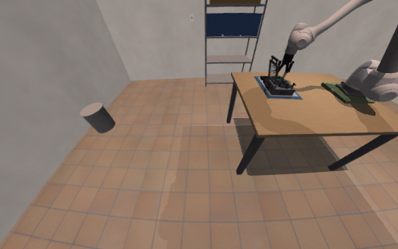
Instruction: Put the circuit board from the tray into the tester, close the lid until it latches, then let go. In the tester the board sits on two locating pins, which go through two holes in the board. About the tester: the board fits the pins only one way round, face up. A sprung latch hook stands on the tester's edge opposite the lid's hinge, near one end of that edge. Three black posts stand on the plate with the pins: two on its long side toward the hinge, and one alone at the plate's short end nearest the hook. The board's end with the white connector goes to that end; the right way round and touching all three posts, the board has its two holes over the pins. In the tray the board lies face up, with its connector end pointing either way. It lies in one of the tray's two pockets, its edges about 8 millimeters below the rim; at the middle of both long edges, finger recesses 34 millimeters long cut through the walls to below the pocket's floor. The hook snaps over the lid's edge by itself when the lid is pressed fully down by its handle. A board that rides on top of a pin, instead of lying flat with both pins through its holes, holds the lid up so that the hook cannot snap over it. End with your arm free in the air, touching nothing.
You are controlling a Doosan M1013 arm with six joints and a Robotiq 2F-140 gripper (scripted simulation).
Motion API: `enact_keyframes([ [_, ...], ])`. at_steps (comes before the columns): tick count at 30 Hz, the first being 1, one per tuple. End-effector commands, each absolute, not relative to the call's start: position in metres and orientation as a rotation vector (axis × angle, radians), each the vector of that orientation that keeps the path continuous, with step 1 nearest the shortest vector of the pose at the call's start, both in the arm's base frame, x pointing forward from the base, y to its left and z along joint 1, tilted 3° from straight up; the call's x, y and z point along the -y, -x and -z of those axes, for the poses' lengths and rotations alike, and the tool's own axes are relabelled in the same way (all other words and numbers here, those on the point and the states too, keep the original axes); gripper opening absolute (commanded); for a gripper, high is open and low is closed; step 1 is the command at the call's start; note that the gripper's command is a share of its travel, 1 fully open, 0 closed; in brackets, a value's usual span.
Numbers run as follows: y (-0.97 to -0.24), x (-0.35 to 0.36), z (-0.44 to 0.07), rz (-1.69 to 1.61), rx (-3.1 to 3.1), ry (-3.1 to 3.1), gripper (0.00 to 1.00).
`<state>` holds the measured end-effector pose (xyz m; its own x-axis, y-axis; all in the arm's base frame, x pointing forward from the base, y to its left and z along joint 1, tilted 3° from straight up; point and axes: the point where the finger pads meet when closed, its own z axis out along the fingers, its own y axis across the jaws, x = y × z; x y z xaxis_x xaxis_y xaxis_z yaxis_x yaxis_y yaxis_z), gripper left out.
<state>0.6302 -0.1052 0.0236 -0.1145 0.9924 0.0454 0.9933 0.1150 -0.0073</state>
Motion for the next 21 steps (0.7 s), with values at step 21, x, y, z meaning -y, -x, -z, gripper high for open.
enact_keyframes([
  [21,-0.6305,0.1058,-0.0351,0.039,2.317,2.064,0.46],
])
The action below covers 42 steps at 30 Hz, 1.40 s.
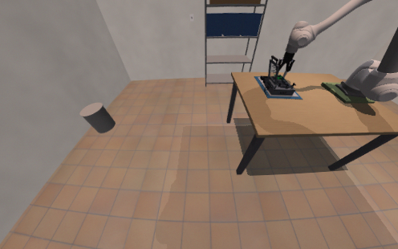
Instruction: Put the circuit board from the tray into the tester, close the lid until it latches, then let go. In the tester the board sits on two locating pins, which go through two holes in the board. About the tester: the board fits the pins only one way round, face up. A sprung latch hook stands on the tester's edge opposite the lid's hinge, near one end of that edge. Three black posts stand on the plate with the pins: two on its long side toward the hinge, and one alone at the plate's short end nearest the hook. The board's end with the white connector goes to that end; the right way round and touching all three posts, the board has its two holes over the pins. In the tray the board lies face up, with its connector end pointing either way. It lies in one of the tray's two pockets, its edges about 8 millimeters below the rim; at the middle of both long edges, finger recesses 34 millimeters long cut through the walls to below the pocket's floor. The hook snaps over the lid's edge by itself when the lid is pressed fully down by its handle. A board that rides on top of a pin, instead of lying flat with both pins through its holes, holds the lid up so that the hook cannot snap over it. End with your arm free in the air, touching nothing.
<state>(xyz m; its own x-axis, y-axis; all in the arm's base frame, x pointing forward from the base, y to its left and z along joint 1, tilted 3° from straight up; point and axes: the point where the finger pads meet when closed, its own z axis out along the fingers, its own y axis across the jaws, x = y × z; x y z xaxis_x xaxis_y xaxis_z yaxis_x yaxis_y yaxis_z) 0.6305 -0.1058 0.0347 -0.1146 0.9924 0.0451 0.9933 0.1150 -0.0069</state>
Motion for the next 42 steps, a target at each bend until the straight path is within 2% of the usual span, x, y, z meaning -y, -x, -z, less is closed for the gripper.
enact_keyframes([
  [1,-0.631,0.106,-0.035,0.039,2.317,2.064,0.46],
  [25,-0.631,0.107,-0.051,0.039,2.317,2.064,0.46],
  [42,-0.631,0.108,-0.092,0.039,2.317,2.064,0.46],
])
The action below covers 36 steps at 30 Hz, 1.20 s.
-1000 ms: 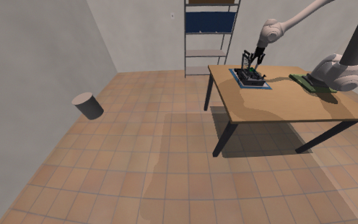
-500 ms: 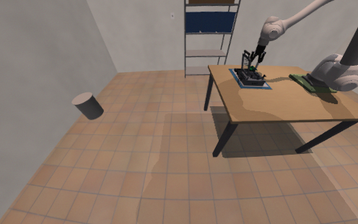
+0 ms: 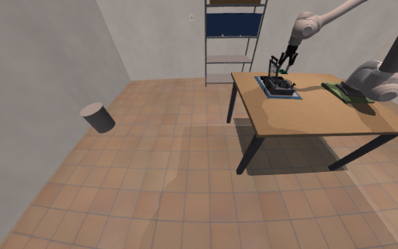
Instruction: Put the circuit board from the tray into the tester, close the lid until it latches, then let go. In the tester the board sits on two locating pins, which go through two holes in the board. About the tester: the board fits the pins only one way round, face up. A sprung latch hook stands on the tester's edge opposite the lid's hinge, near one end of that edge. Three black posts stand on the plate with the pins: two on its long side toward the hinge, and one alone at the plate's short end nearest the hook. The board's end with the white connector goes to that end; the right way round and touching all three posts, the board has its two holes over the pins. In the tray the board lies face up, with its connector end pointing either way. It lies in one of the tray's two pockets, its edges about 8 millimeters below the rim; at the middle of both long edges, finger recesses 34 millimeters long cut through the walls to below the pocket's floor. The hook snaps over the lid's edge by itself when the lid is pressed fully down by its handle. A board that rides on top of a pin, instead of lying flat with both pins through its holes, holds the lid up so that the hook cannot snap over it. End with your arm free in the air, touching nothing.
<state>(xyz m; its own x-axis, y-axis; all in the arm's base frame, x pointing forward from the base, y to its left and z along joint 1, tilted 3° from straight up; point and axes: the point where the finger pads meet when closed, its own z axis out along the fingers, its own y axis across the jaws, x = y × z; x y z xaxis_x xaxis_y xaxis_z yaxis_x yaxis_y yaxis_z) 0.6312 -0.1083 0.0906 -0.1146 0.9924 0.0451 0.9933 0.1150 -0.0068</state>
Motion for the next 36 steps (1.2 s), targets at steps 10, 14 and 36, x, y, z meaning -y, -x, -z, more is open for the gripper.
enact_keyframes([
  [10,-0.631,0.109,-0.105,0.039,2.317,2.064,0.46],
  [14,-0.631,0.109,-0.105,0.039,2.317,2.064,0.46],
  [36,-0.631,0.109,-0.105,0.039,2.317,2.064,0.46],
])
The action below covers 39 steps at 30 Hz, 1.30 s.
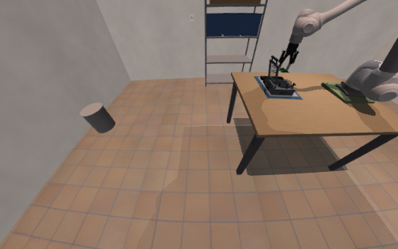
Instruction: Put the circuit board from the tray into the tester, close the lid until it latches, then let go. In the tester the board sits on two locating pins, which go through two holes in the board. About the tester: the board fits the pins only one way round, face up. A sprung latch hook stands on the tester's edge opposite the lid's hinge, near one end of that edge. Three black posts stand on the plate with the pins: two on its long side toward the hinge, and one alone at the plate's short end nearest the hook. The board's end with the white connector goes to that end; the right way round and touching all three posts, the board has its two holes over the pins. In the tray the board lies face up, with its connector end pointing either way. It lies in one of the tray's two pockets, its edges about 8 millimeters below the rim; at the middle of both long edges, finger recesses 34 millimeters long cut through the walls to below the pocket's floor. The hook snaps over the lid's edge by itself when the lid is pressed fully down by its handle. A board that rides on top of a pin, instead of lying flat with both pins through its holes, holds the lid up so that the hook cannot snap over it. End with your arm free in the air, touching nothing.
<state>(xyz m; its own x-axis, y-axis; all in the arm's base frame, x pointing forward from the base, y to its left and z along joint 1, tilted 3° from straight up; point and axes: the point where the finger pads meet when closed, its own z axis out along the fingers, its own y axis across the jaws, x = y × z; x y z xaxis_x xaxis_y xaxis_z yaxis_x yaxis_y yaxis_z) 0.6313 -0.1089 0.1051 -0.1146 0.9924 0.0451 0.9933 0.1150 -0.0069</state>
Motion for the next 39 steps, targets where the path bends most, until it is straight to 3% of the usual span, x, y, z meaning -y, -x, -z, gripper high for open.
enact_keyframes([
  [1,-0.6313,0.1089,-0.1052,0.039,2.317,2.064,0.46],
  [39,-0.6313,0.1089,-0.1052,0.040,2.348,2.029,0.46],
])
